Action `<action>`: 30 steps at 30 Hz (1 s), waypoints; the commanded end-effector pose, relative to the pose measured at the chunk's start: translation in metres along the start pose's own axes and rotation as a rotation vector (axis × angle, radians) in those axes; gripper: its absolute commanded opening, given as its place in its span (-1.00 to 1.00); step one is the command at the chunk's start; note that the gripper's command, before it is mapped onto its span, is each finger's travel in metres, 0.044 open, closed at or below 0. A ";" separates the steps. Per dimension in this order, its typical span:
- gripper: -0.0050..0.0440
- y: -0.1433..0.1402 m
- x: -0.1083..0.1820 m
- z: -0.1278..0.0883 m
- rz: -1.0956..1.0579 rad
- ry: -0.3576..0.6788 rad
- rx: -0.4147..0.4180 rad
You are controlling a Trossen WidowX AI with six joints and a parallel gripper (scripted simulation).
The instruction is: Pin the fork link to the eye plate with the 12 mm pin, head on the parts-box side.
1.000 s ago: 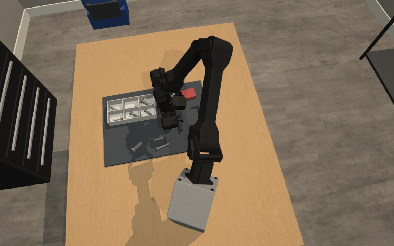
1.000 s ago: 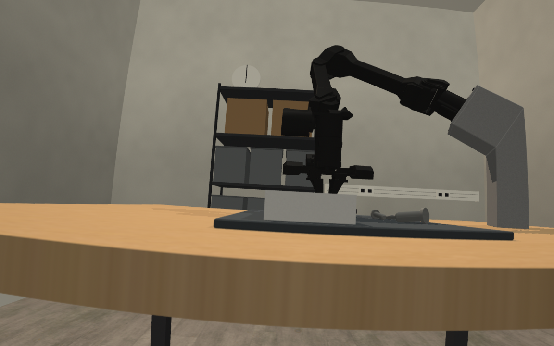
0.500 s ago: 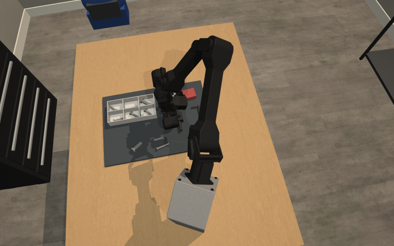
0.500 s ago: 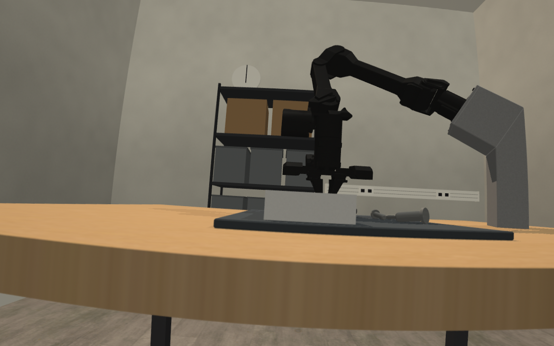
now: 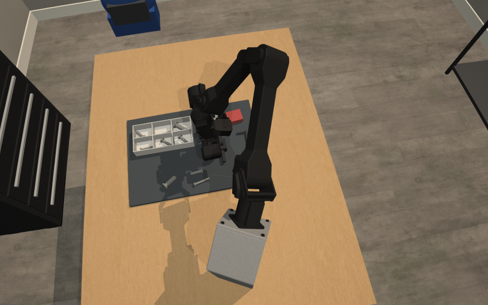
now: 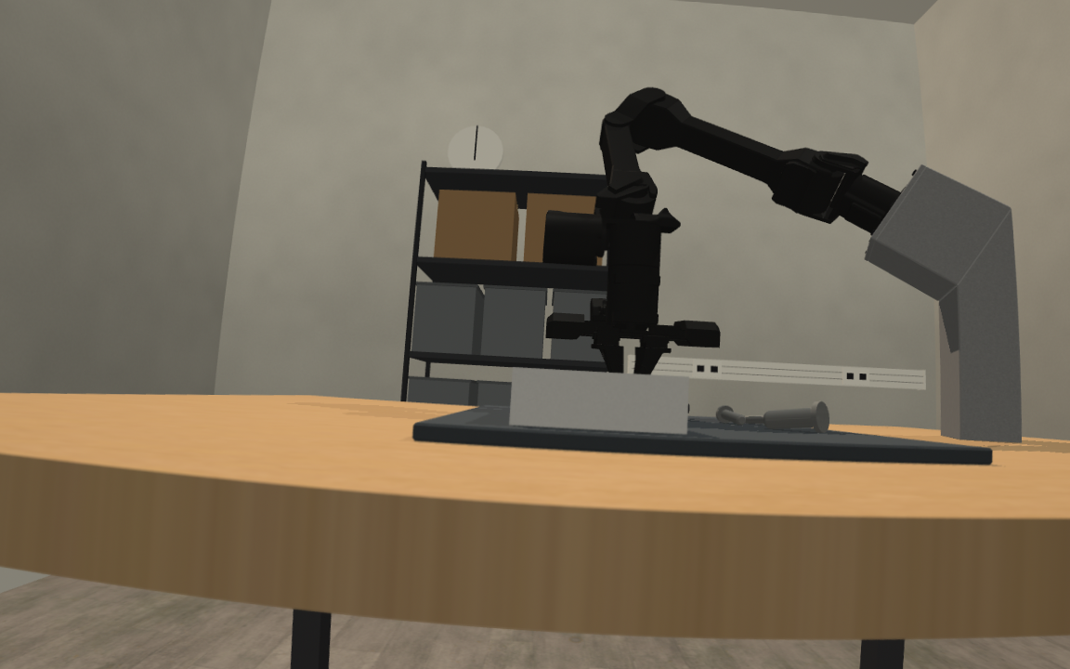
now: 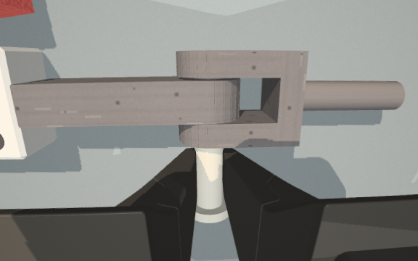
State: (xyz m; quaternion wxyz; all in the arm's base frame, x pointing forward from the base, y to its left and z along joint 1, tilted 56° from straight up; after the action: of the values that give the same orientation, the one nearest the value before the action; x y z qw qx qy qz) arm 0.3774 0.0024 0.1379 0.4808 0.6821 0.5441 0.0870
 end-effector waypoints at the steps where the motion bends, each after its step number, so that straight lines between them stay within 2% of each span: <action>1: -1.00 0.004 -0.004 -0.004 0.013 0.002 -0.015; 20: -1.00 0.004 -0.004 -0.004 0.013 0.002 -0.015; 21: -0.22 0.004 -0.004 -0.004 0.013 0.002 -0.015; 30: -0.22 0.004 -0.004 -0.004 0.012 0.002 -0.014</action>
State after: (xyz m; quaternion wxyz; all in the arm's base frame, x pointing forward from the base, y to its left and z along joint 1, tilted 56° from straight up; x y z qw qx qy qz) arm 0.3773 0.0024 0.1381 0.4809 0.6821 0.5439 0.0873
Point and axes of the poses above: the point midway between the two fingers, 35 mm back from their tips, its own z axis out along the fingers, its own y axis across the jaws, x = y × z, the point moved 6 cm from there along -z, back along the fingers, and after that the axes turned 3 degrees about z, right-handed, at the moved point
